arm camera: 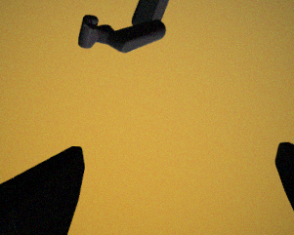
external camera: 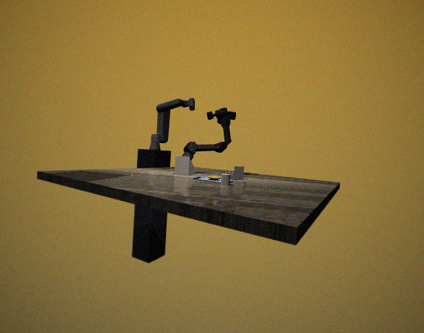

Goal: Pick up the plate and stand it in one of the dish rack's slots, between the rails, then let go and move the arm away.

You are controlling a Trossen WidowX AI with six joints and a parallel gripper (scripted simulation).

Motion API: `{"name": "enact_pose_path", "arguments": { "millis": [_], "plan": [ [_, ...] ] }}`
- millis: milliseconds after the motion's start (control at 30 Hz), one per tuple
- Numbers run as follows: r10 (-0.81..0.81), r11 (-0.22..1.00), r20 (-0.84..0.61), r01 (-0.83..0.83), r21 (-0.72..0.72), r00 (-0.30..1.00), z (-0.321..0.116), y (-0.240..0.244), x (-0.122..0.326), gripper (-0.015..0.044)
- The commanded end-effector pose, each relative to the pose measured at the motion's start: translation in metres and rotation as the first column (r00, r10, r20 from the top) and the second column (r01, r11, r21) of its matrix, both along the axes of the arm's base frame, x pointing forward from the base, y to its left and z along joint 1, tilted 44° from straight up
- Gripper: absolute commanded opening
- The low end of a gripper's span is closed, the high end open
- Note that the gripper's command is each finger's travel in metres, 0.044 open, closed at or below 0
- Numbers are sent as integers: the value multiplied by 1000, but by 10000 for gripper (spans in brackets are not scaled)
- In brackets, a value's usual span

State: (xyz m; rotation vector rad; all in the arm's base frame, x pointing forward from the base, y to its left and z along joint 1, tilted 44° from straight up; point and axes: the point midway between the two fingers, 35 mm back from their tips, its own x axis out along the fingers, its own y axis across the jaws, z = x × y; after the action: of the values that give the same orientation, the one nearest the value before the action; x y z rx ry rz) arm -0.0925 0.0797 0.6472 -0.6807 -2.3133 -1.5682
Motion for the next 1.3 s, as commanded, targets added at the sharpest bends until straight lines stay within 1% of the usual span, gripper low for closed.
{"name": "enact_pose_path", "arguments": {
  "millis": [0,300,533,733,967,1267],
  "plan": [
    [55,988,40,-60,140,998,-1,-39,-23,400],
    [133,923,90,-157,352,987,-8,-91,-43,400],
    [201,811,142,-246,531,969,-19,-150,-59,400],
    [255,679,184,-311,665,949,-33,-201,-65,400],
    [302,506,224,-355,786,927,-53,-252,-65,400],
    [367,231,279,-378,897,887,-88,-322,-53,400]
  ]
}}
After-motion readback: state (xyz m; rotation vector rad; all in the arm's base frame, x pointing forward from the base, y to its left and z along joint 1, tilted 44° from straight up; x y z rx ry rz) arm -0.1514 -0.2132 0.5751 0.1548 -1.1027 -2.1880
